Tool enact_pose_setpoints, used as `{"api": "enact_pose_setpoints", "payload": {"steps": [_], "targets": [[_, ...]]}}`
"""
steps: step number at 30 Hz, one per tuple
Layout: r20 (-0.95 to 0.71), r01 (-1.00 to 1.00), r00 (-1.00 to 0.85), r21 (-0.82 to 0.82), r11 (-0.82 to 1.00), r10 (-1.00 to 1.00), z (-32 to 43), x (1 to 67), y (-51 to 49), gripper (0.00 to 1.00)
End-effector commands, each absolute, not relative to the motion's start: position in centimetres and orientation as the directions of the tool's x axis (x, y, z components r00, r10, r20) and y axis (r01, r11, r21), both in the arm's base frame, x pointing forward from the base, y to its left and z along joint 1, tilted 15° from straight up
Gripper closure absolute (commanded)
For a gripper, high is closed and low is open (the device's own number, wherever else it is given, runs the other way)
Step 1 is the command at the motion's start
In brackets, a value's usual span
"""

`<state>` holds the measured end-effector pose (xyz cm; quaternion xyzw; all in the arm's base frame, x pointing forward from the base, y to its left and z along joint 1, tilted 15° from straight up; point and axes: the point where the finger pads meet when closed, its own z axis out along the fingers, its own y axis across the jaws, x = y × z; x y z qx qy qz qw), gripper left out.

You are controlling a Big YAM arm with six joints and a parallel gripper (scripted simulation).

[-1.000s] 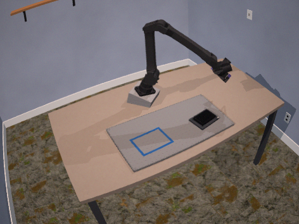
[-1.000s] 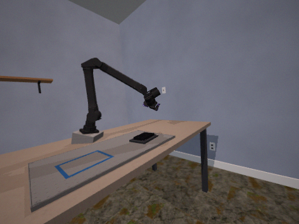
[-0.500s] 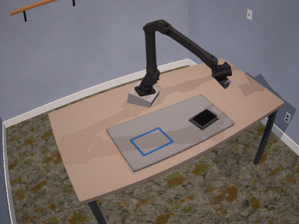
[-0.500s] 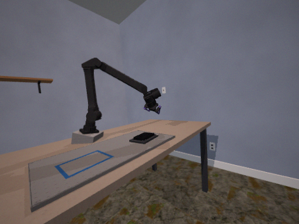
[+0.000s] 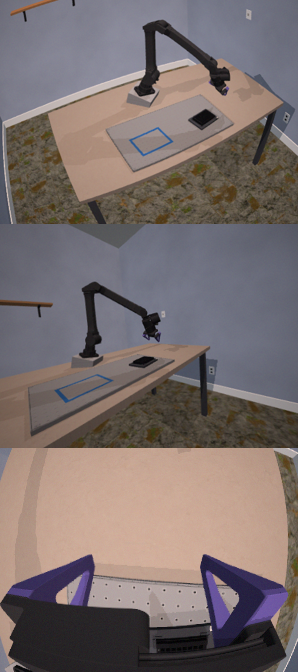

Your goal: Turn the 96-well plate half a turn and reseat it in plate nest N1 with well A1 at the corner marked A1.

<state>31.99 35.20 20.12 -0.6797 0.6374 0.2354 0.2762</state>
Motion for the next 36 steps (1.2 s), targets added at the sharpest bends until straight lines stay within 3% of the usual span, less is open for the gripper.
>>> {"api": "enact_pose_setpoints", "payload": {"steps": [1,3,7,11,19,27,31,36], "targets": [[-0.680,-0.986,0.149,-0.157,-0.056,-0.717,23.5,33.0,35.4,0.00],[-0.640,-0.979,0.177,-0.196,-0.064,-0.748,23.9,32.9,35.4,0.00],[-0.606,-0.991,0.114,-0.119,-0.052,-0.787,19.0,33.5,32.3,0.00],[-0.555,-0.972,0.162,-0.234,-0.033,-0.816,22.5,35.7,31.4,0.00],[-0.433,-0.978,0.132,-0.206,-0.045,-0.892,18.4,35.5,27.8,0.00],[-0.353,-0.960,0.151,-0.277,-0.051,-0.923,20.2,38.3,24.9,0.00],[-0.251,-0.959,0.165,-0.266,-0.095,-0.954,18.9,38.3,23.9,0.00],[-0.241,-0.966,0.138,-0.245,-0.078,-0.961,17.6,37.4,20.8,0.00]]}}
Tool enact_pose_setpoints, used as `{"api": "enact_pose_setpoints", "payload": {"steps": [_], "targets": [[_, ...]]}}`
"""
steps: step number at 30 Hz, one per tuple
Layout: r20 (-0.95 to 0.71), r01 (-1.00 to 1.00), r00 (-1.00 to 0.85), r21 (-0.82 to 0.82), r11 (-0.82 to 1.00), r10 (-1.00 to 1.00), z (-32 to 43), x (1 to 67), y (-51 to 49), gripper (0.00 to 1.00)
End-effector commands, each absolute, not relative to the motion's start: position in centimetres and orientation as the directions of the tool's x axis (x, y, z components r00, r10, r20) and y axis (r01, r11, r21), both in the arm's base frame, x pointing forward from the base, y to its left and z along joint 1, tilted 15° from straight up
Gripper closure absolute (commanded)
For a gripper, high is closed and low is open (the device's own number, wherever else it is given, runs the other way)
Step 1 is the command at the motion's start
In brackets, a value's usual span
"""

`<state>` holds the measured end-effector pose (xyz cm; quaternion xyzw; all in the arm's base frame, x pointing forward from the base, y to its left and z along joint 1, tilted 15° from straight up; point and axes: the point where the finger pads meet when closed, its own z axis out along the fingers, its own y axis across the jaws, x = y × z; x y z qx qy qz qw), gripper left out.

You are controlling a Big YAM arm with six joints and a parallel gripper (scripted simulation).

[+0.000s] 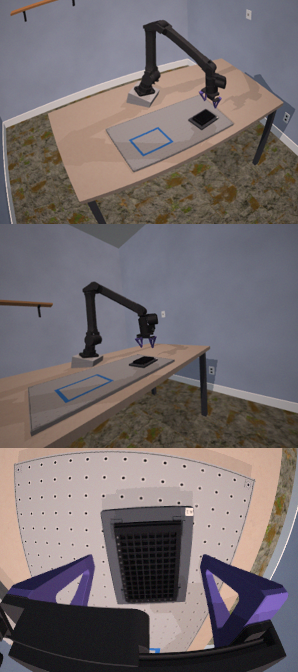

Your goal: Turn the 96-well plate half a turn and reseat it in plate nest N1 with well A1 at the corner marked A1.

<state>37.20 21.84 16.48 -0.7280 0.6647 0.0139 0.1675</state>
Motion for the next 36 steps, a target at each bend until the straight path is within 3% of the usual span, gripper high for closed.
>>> {"api": "enact_pose_setpoints", "payload": {"steps": [1,6,36], "targets": [[-0.243,-0.965,0.140,-0.249,-0.078,-0.960,17.7,37.5,20.3,0.00],[-0.131,-0.963,0.140,-0.247,-0.104,-0.981,17.4,37.8,17.7,0.00],[-0.141,-0.958,0.153,-0.265,-0.111,-0.978,15.5,39.7,18.0,0.00]]}}
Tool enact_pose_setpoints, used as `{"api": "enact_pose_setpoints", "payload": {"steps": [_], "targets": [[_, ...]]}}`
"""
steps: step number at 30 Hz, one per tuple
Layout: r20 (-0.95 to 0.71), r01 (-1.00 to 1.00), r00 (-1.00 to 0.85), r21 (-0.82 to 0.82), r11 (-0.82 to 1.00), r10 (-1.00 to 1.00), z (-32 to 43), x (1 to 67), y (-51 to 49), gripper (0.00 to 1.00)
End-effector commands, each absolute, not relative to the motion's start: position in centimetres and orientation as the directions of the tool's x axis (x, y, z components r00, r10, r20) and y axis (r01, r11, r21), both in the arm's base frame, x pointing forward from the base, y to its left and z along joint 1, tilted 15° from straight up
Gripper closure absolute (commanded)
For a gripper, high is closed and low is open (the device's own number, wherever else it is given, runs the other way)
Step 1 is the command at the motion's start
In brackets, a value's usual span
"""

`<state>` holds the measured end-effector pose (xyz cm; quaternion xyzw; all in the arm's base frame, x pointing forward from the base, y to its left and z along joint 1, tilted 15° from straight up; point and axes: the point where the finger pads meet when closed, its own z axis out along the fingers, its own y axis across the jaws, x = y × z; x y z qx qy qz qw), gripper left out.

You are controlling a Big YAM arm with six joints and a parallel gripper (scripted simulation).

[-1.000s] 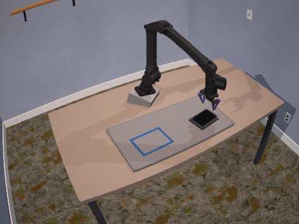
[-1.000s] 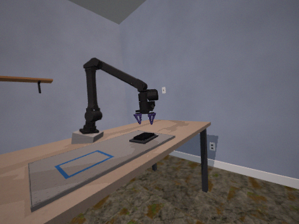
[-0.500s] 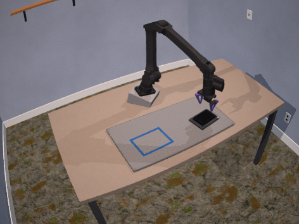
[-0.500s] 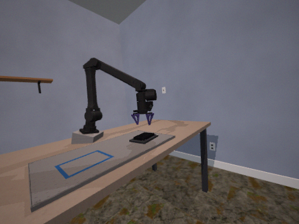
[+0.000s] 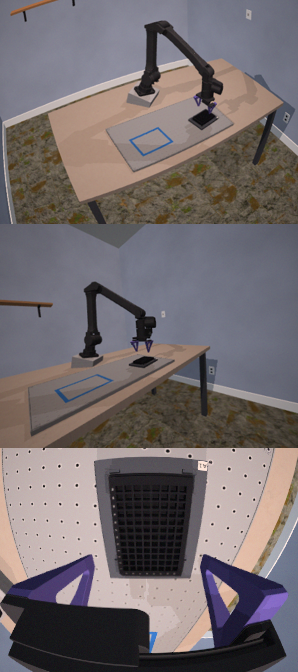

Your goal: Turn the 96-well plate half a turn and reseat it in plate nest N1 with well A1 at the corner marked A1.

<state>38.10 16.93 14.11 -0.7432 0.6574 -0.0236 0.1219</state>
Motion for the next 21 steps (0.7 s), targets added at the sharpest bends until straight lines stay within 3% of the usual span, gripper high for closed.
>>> {"api": "enact_pose_setpoints", "payload": {"steps": [1,21], "targets": [[-0.135,-0.964,0.149,-0.241,-0.114,-0.979,14.3,39.0,17.8,0.00],[-0.138,-0.965,0.138,-0.242,-0.102,-0.981,11.4,39.7,18.3,0.00]]}}
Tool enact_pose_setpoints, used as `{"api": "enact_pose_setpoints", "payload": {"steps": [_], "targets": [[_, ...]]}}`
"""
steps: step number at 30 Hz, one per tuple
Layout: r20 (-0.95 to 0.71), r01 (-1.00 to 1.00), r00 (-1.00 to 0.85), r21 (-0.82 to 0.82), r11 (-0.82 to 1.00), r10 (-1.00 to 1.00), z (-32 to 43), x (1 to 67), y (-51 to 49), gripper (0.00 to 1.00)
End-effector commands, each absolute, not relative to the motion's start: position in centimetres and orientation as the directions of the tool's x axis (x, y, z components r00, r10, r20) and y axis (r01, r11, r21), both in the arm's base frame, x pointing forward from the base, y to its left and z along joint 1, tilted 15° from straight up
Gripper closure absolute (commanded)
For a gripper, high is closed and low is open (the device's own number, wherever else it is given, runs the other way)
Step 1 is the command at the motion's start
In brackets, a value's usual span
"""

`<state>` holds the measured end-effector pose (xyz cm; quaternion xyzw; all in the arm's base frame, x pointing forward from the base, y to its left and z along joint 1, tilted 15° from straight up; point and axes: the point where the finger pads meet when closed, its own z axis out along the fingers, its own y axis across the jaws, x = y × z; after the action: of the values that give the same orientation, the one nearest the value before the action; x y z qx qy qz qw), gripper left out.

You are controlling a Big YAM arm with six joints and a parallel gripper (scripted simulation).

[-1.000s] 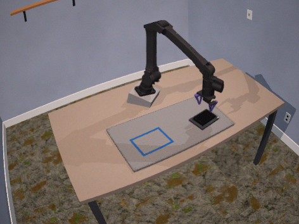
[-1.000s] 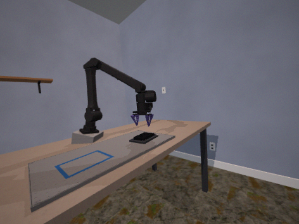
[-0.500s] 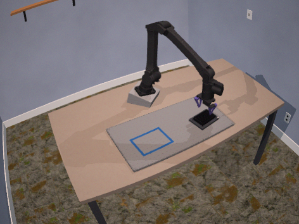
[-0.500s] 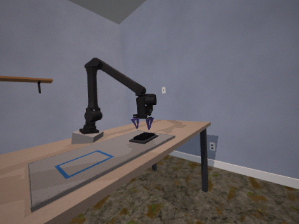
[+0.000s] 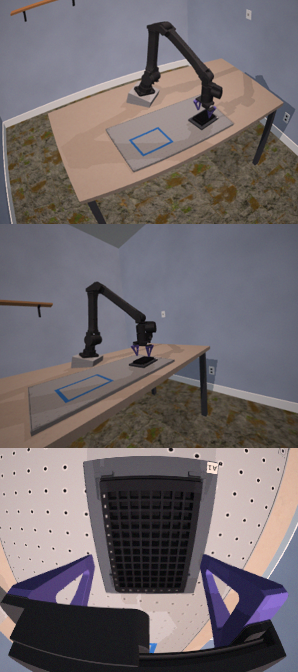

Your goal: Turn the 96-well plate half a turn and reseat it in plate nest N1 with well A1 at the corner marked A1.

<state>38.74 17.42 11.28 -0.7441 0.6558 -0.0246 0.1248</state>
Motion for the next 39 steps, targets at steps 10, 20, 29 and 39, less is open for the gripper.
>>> {"api": "enact_pose_setpoints", "payload": {"steps": [10,20,29,39], "targets": [[-0.136,-0.966,0.138,-0.237,-0.103,-0.981,9.9,39.8,18.4,0.00],[-0.137,-0.964,0.136,-0.245,-0.100,-0.981,8.7,40.5,18.7,0.00],[-0.141,-0.960,0.143,-0.260,-0.103,-0.980,9.8,40.7,18.5,0.00],[-0.141,-0.960,0.143,-0.260,-0.103,-0.980,9.8,40.7,18.5,1.00]]}}
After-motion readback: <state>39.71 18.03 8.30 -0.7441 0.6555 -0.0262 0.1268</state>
